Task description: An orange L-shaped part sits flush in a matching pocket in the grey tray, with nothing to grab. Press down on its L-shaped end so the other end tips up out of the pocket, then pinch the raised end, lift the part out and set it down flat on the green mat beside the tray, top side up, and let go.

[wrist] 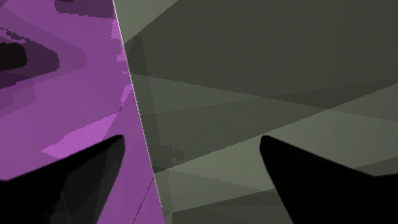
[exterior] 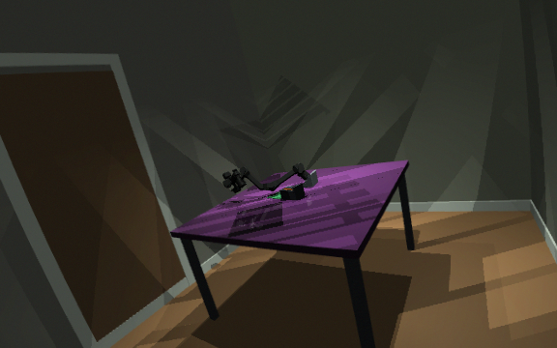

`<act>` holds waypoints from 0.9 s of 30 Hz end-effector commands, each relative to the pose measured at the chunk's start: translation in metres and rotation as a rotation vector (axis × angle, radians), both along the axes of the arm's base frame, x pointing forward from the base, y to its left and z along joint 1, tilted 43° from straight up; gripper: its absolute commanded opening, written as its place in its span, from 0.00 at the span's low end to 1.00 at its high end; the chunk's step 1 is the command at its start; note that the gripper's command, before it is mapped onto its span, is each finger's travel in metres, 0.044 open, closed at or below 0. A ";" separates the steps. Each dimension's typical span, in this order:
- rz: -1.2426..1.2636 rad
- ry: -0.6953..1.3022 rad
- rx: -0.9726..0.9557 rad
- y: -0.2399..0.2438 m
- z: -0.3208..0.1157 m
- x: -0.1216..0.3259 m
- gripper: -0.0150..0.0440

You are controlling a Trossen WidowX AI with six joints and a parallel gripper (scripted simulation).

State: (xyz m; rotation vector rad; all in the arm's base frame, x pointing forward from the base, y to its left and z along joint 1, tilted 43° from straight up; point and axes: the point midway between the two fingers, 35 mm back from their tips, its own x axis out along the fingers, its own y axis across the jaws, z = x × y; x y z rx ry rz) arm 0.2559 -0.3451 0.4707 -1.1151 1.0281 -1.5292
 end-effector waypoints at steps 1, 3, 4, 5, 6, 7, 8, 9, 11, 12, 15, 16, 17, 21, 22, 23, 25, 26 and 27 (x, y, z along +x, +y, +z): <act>-0.001 -0.014 -0.014 0.000 0.006 -0.005 0.89; -0.004 -0.062 -0.066 0.002 0.024 -0.021 0.80; -0.003 -0.064 -0.095 0.006 0.036 -0.031 0.75; -0.002 -0.052 -0.129 0.012 0.049 -0.042 0.71; -0.008 -0.073 -0.175 0.017 0.064 -0.057 0.67; -0.010 -0.111 -0.213 0.023 0.074 -0.069 0.62; -0.014 -0.129 -0.243 0.027 0.083 -0.078 0.58; -0.010 -0.133 -0.273 0.033 0.093 -0.088 0.56; -0.026 -0.171 -0.354 0.046 0.115 -0.112 0.56; -0.024 -0.131 -0.372 0.052 0.120 -0.115 0.56; -0.062 -0.207 -0.531 0.082 0.155 -0.160 0.56; -0.075 -0.228 -0.581 0.093 0.165 -0.174 0.56; -0.088 -0.240 -0.628 0.105 0.174 -0.186 0.56; -0.138 -0.312 -0.834 0.156 0.202 -0.235 0.56; -0.153 -0.324 -0.882 0.169 0.207 -0.247 0.56; -0.169 -0.332 -0.931 0.184 0.213 -0.258 0.56; -0.202 -0.347 -1.030 0.214 0.221 -0.278 0.56; -0.218 -0.354 -1.081 0.231 0.224 -0.288 0.56; -0.215 -0.351 -1.148 0.249 0.227 -0.295 0.56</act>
